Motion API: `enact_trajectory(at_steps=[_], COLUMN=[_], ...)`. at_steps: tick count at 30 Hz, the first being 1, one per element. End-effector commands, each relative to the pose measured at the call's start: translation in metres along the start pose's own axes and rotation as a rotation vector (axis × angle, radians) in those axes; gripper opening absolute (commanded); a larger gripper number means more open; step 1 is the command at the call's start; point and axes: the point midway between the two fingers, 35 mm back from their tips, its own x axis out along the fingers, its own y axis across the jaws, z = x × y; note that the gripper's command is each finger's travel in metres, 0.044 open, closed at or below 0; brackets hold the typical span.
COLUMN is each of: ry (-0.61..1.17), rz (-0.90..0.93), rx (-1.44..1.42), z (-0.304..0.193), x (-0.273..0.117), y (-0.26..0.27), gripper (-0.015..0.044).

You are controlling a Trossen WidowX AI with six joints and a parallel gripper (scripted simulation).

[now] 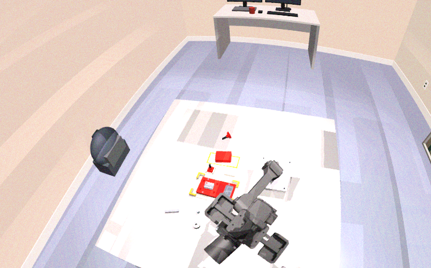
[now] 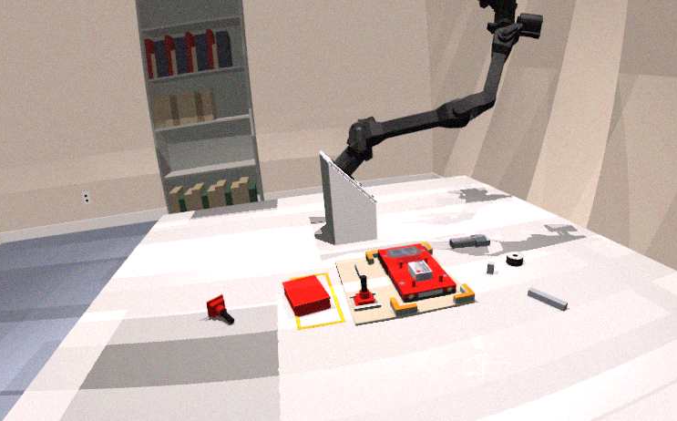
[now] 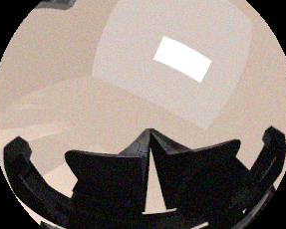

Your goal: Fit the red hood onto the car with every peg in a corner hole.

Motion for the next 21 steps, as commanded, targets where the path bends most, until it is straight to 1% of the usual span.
enact_trajectory(at_steps=[1, 5, 10, 16, 17, 21], ry=[-0.002, -0.06, -0.206, -0.3, -0.321, -0.406], rz=[-0.001, -0.028, -0.092, -0.165, -0.171, -0.2], rx=[0.003, 0.082, 0.275, 0.429, 0.454, 0.552], z=[0.001, 0.027, 0.092, 0.133, 0.142, 0.175], x=[0.0, 0.011, 0.031, 0.041, 0.043, 0.047], y=[0.0, 0.0, -0.008, -0.027, -0.03, -0.046], gripper=[0.0026, 0.0131, 0.0263, 0.042, 0.044, 0.044])
